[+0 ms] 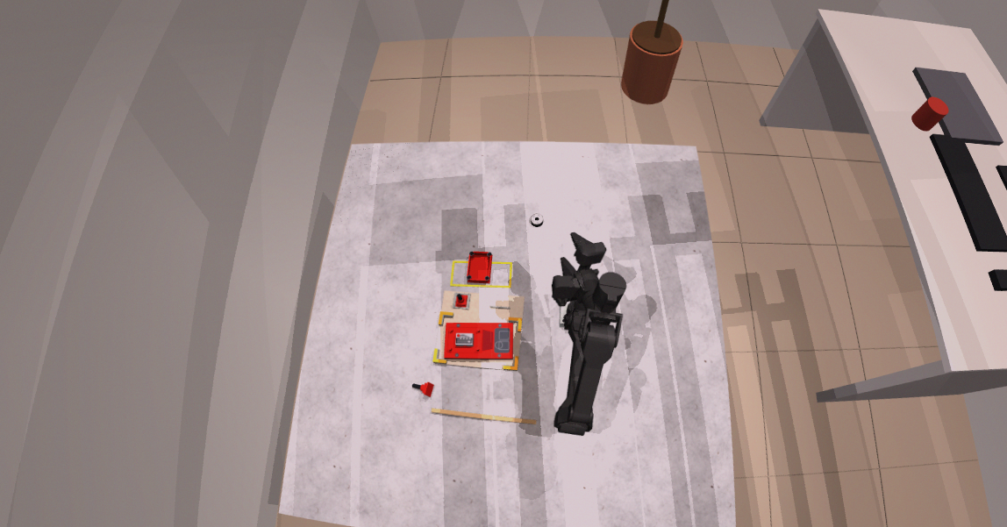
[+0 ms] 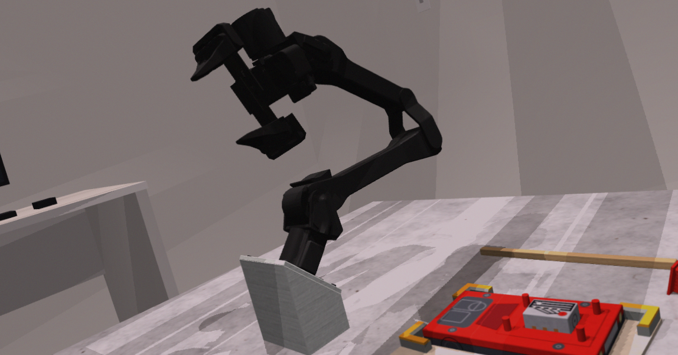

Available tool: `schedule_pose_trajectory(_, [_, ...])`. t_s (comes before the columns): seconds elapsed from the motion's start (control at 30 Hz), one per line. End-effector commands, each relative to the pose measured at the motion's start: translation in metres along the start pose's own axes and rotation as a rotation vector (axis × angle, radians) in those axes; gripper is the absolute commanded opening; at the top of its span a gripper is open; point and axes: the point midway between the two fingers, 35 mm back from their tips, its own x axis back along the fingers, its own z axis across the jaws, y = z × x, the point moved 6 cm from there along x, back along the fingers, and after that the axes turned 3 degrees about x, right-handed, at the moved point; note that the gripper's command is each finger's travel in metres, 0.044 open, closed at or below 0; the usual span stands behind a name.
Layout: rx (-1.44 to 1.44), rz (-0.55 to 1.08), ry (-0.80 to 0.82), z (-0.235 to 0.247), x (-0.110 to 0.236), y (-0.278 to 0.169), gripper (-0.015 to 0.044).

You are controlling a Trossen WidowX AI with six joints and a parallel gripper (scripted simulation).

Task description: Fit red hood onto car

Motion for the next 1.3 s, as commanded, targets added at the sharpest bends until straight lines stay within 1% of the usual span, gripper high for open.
schedule_pose_trajectory(0.0, [-0.141, 0.010, 0.077, -0.006, -0.019, 0.009, 0.0440])
schedule_pose_trajectory(0.13, [-0.308, 0.043, 0.163, -0.007, -0.045, 0.024, 0.0440])
schedule_pose_trajectory(0.37, [-0.482, 0.144, 0.285, 0.007, -0.087, 0.056, 0.0440])
schedule_pose_trajectory(0.5, [-0.565, 0.208, 0.319, 0.017, -0.106, 0.073, 0.0440])
schedule_pose_trajectory(0.63, [-0.707, 0.298, 0.330, 0.034, -0.130, 0.094, 0.0440])
schedule_pose_trajectory(0.77, [-0.842, 0.390, 0.314, 0.056, -0.154, 0.115, 0.0440])
schedule_pose_trajectory(0.93, [-1.000, 0.495, 0.257, 0.093, -0.180, 0.139, 0.0440])
schedule_pose_trajectory(1.1, [-1.149, 0.575, 0.165, 0.137, -0.201, 0.159, 0.0440])
schedule_pose_trajectory(1.27, [-1.292, 0.620, 0.048, 0.188, -0.217, 0.172, 0.0440])
